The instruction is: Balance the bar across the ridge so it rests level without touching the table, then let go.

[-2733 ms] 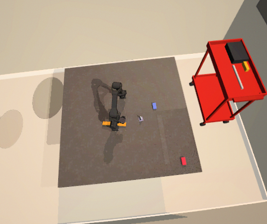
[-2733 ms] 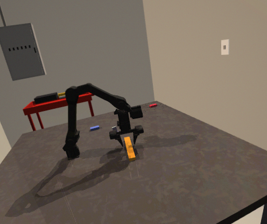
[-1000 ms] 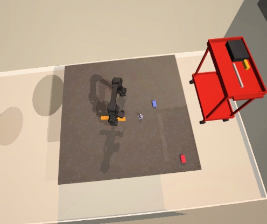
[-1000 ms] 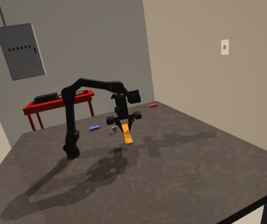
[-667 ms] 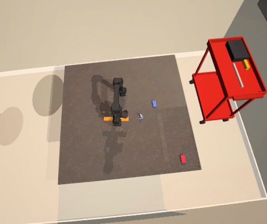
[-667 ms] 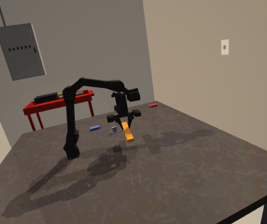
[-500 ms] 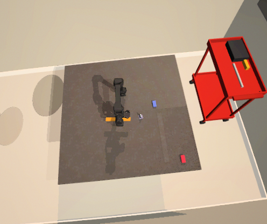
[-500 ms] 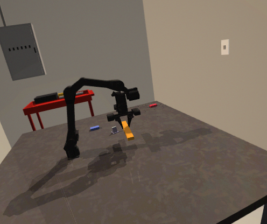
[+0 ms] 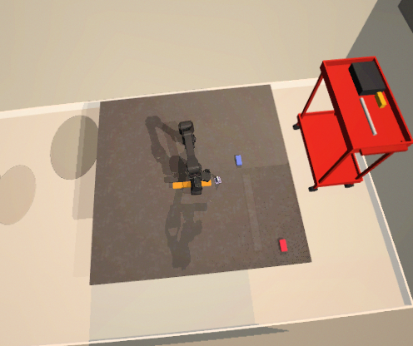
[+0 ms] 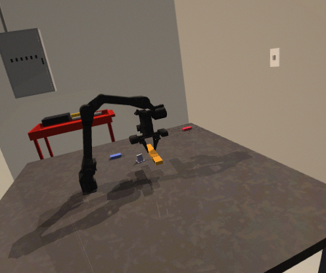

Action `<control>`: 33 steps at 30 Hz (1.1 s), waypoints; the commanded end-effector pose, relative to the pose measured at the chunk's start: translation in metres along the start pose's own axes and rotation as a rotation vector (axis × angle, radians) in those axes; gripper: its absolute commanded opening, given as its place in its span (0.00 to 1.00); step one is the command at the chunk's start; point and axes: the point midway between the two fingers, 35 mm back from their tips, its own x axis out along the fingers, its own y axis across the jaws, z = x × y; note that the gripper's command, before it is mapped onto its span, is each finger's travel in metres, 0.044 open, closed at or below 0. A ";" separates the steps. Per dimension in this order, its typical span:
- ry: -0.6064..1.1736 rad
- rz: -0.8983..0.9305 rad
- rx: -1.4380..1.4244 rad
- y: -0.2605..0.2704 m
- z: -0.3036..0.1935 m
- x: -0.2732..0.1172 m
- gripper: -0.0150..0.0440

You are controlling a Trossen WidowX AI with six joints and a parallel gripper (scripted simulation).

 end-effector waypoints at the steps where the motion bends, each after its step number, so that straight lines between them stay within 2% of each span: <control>1: -0.003 -0.002 -0.013 0.000 0.013 -0.002 0.25; 33: -0.014 0.000 -0.170 0.034 0.132 -0.004 0.25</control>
